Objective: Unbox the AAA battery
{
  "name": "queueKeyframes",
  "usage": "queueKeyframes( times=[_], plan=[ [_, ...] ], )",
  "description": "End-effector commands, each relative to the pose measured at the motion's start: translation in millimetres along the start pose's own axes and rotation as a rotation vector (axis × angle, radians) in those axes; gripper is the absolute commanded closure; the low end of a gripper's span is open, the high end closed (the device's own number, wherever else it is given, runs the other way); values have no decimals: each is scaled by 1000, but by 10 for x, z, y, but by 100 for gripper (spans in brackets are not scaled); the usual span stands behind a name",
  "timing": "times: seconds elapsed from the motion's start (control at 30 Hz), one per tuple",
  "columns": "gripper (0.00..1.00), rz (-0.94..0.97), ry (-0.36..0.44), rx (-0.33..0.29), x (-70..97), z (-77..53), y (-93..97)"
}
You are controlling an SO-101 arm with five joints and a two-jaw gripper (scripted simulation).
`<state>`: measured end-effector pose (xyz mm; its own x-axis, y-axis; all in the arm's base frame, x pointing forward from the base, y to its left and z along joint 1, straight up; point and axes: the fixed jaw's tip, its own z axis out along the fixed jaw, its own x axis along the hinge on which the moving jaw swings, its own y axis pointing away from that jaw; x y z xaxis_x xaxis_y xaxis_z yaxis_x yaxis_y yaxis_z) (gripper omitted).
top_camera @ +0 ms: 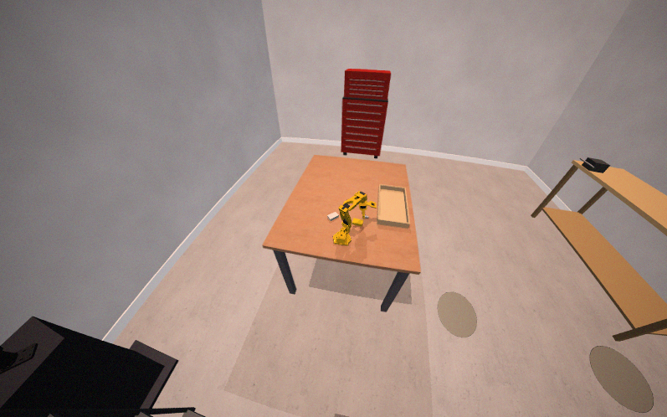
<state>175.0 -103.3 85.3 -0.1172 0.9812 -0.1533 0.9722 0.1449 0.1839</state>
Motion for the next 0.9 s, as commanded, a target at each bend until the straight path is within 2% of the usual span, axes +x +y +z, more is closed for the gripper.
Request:
queueKeyframes(
  times=[0.0, 0.07, 0.13, 0.4, 0.87],
  plan=[
    [59, 102, 53, 62, 103, 34, -52],
    [62, 141, 76, 99, 148, 61, -90],
    [62, 141, 76, 99, 148, 61, -90],
    [68, 233, 125, 190, 251, 112, -185],
    [69, 246, 131, 204, 266, 118, -199]
  ],
)
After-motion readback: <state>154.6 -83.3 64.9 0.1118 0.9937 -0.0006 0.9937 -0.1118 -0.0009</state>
